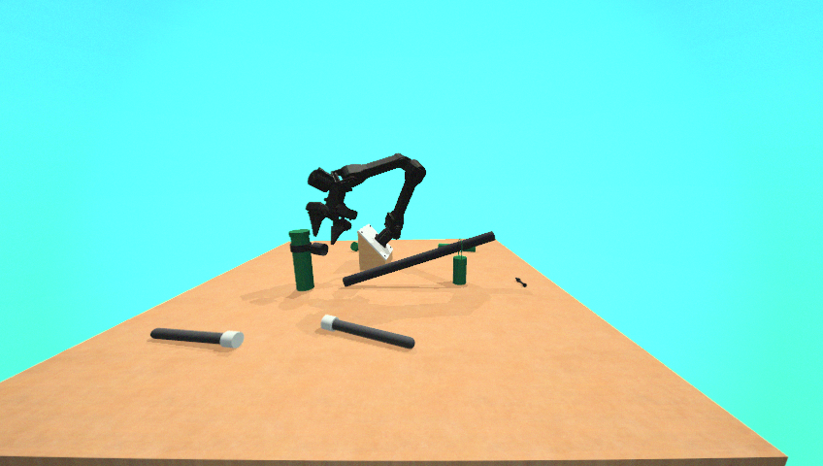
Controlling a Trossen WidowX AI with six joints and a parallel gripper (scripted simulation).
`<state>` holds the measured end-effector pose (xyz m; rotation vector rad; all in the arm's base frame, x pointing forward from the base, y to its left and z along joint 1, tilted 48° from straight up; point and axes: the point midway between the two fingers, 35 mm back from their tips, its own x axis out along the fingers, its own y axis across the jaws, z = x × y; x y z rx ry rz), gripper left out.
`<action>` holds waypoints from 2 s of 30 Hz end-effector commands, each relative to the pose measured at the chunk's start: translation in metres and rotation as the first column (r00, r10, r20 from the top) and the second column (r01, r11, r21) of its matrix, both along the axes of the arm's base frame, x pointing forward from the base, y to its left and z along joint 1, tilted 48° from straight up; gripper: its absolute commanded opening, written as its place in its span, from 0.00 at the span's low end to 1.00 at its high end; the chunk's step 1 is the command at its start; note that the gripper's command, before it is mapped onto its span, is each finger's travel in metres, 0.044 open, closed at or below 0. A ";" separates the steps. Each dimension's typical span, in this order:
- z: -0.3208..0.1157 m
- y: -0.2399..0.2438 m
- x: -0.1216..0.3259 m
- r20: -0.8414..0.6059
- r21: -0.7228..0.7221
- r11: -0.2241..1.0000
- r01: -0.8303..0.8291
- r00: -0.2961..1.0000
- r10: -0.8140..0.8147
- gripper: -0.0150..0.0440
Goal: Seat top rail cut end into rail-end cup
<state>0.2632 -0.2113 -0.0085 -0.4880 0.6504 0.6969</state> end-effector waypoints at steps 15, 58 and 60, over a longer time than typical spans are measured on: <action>-0.022 0.014 0.017 -0.004 0.011 1.000 0.001 1.000 -0.001 1.00; -0.040 0.031 0.028 0.042 0.004 0.999 -0.040 0.998 0.040 0.25; -0.039 0.031 0.027 0.050 0.002 0.999 -0.049 0.998 0.049 0.25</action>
